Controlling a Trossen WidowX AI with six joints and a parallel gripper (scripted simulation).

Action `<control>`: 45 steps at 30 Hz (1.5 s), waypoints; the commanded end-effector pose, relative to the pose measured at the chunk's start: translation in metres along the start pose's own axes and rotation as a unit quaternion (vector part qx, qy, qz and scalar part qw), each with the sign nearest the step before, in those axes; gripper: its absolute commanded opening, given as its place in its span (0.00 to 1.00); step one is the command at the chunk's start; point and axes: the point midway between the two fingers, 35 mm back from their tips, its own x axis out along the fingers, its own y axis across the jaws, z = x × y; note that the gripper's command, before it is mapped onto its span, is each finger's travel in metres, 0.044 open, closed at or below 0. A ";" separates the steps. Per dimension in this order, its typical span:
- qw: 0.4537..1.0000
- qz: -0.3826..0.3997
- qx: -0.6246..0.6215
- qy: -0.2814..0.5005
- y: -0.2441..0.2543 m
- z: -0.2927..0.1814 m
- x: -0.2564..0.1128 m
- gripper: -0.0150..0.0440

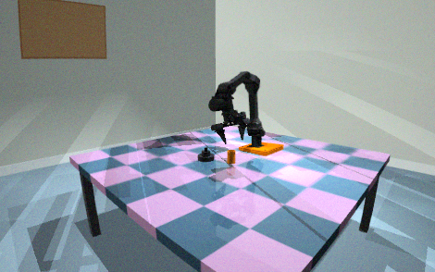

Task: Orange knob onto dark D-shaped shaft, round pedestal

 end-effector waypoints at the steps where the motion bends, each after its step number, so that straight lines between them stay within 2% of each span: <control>1: 0.992 -0.049 -0.002 0.118 -0.001 -0.001 -0.022 1.00; 12: 0.992 -0.050 0.006 0.118 -0.001 -0.001 -0.022 1.00; 18: 0.956 -0.079 0.265 0.100 -0.002 -0.001 -0.022 1.00; 24: 0.836 -0.105 0.534 0.073 -0.002 -0.001 -0.021 1.00; 26: 0.799 -0.110 0.588 0.066 -0.002 -0.001 -0.021 1.00; 38: 0.794 -0.110 0.594 0.065 -0.002 -0.001 -0.021 1.00; 43: 0.794 -0.110 0.594 0.065 -0.005 -0.009 0.010 1.00; 45: 0.794 -0.110 0.594 0.065 -0.005 -0.009 0.012 1.00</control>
